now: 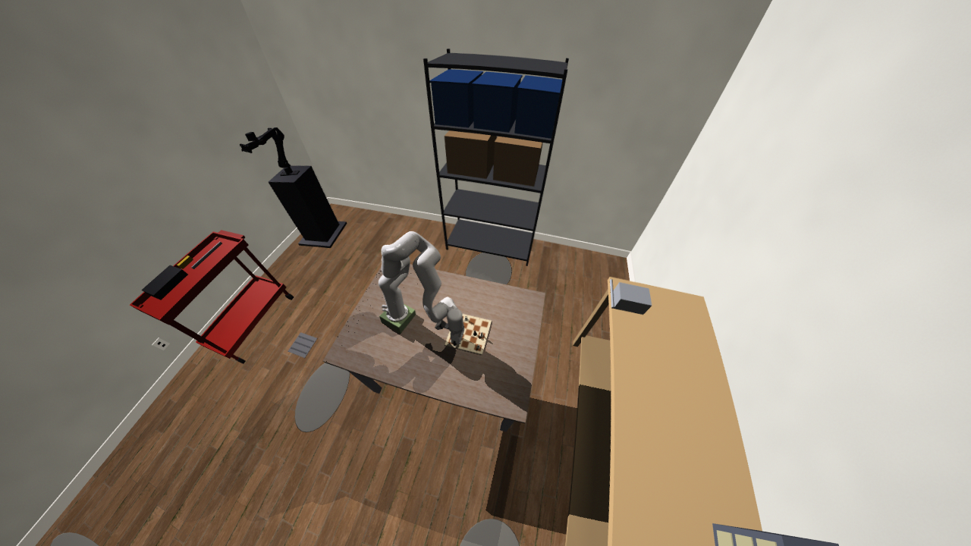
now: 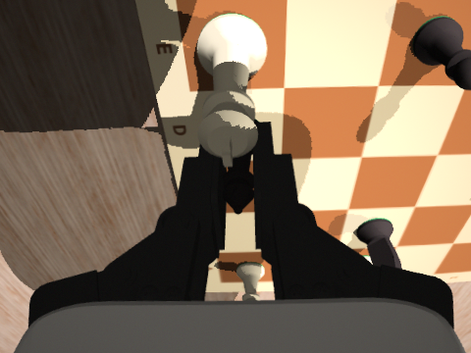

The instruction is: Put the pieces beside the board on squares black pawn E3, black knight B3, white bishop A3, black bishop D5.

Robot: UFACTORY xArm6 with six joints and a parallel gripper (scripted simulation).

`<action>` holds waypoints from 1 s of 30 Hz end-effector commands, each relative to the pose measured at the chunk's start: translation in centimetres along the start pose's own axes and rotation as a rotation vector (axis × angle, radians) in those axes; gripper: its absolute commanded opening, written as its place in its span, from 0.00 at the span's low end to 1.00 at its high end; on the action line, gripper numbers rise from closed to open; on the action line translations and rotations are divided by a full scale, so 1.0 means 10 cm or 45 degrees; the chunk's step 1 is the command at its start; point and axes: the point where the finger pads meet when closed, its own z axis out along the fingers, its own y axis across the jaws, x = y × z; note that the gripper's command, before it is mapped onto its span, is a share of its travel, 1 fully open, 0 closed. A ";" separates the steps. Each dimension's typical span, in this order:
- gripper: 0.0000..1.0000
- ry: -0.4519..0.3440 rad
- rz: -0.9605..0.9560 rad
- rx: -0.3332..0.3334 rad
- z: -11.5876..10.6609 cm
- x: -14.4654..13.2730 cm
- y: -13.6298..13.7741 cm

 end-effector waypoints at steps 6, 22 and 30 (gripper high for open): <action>0.00 -0.005 0.000 0.001 -0.01 -0.01 0.00; 0.00 -0.005 0.000 0.001 0.03 -0.01 0.00; 0.00 -0.005 0.000 0.001 0.03 -0.01 0.00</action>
